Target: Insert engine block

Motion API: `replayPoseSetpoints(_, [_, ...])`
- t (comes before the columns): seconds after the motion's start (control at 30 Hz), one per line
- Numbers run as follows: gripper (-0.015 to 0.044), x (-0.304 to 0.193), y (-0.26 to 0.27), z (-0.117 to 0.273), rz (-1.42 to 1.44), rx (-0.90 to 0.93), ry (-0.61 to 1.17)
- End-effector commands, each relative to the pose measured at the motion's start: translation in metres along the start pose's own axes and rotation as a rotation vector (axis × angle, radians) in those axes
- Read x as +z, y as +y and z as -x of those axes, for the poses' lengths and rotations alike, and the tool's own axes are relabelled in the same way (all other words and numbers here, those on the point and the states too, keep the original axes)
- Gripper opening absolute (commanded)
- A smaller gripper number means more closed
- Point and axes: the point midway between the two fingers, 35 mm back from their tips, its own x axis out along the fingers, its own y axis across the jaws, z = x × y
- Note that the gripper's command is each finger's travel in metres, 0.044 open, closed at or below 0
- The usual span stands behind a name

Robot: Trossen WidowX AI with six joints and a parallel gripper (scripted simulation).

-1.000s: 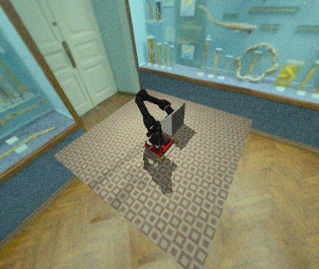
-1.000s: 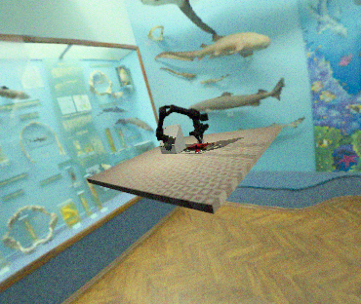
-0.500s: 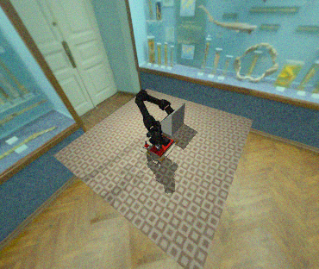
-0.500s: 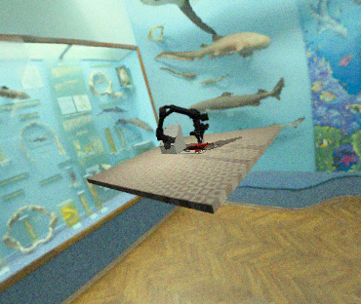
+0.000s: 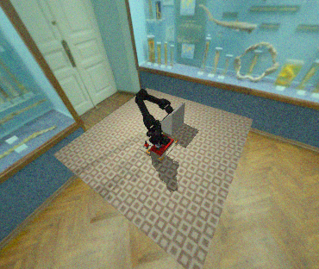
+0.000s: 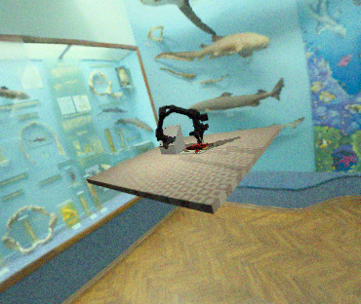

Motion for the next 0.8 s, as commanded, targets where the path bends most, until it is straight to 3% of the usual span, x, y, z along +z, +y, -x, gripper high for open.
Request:
replayPoseSetpoints(0.0, [0.0159, -0.0013, 0.0028, -0.0015, -0.024, 0.003, 0.004])
replayPoseSetpoints(0.77, [0.0159, -0.0014, 0.0029, -0.0015, 0.003, 0.003, 0.004])
